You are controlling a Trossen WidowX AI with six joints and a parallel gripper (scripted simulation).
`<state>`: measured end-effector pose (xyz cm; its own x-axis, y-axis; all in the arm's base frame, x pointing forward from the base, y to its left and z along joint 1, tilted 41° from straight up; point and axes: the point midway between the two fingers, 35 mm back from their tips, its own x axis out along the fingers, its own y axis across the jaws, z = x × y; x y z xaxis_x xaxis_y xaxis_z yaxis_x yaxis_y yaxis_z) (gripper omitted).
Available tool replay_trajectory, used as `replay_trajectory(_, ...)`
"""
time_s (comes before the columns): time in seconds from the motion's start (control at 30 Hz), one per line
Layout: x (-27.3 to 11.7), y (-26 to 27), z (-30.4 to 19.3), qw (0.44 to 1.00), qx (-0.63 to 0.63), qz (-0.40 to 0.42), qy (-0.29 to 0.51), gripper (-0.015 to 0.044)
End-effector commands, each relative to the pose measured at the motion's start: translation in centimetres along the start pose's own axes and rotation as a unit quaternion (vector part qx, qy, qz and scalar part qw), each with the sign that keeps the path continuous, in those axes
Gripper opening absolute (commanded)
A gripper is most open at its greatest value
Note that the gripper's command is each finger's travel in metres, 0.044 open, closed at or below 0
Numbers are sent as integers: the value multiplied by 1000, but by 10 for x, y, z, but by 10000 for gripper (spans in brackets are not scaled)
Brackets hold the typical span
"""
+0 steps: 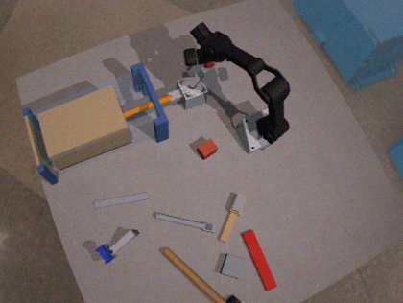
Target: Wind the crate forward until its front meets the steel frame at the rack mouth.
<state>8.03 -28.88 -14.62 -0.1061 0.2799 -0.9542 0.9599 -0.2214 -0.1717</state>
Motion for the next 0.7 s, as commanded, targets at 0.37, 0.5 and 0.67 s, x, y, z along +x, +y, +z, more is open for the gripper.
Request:
replay_trajectory(0.37, 8, 22, 12, 1000, 0, 10, -3, 0)
replay_trajectory(0.5, 8, 26, 13, 1000, 0, 10, -3, 0)
replay_trajectory(0.67, 9, 31, 15, 1000, 0, 10, -3, 0)
